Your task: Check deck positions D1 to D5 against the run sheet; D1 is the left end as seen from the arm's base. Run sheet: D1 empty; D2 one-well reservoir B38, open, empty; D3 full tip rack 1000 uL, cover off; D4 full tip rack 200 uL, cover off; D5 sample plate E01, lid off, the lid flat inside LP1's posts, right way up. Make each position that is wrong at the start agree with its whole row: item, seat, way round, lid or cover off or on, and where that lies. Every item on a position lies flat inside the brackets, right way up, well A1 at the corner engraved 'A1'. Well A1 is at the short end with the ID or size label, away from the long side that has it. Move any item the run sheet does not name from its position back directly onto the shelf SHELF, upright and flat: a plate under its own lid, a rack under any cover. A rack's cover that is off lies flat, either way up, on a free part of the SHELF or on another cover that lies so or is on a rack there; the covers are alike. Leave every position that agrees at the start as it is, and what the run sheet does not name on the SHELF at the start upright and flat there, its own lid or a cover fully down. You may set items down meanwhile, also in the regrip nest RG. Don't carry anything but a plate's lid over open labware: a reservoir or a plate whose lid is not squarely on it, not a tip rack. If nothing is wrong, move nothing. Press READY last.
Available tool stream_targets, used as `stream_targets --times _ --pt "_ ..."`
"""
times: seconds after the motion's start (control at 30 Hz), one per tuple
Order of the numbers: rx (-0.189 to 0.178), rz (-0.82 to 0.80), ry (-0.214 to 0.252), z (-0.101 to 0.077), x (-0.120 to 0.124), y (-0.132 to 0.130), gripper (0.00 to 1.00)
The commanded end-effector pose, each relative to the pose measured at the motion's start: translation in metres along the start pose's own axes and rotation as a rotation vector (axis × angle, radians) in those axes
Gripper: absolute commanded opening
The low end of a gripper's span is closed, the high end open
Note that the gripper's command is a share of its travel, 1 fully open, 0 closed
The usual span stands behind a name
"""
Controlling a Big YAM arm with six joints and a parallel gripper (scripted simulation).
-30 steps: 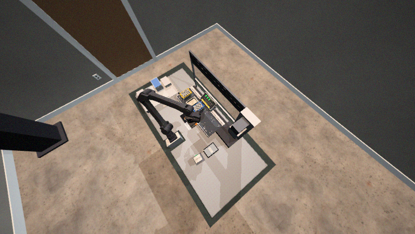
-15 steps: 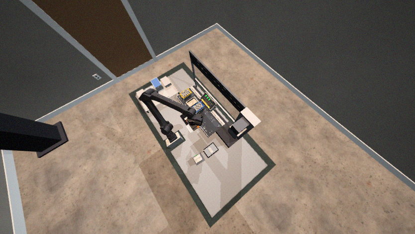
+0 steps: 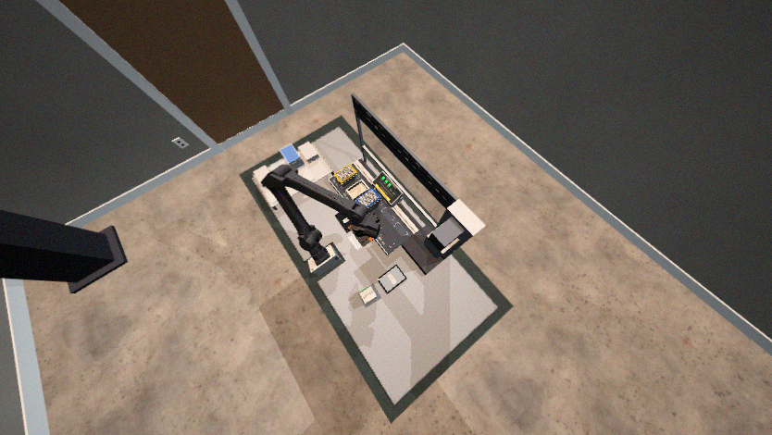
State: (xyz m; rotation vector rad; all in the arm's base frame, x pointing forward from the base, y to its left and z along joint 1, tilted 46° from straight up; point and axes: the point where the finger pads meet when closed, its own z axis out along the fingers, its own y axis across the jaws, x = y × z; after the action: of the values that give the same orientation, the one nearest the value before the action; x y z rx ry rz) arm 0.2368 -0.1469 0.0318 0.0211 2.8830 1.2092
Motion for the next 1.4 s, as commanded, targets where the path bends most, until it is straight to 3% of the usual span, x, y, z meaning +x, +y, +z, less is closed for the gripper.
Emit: stream_targets --times 0.0,0.77,1.37 --pt "0.047 -0.033 -0.047 -0.02 -0.016 -0.028 0.0" --pt "0.05 -0.031 -0.047 -0.02 -0.015 -0.078 0.0" --pt "0.039 -0.031 -0.029 -0.013 -0.055 -0.069 0.0"
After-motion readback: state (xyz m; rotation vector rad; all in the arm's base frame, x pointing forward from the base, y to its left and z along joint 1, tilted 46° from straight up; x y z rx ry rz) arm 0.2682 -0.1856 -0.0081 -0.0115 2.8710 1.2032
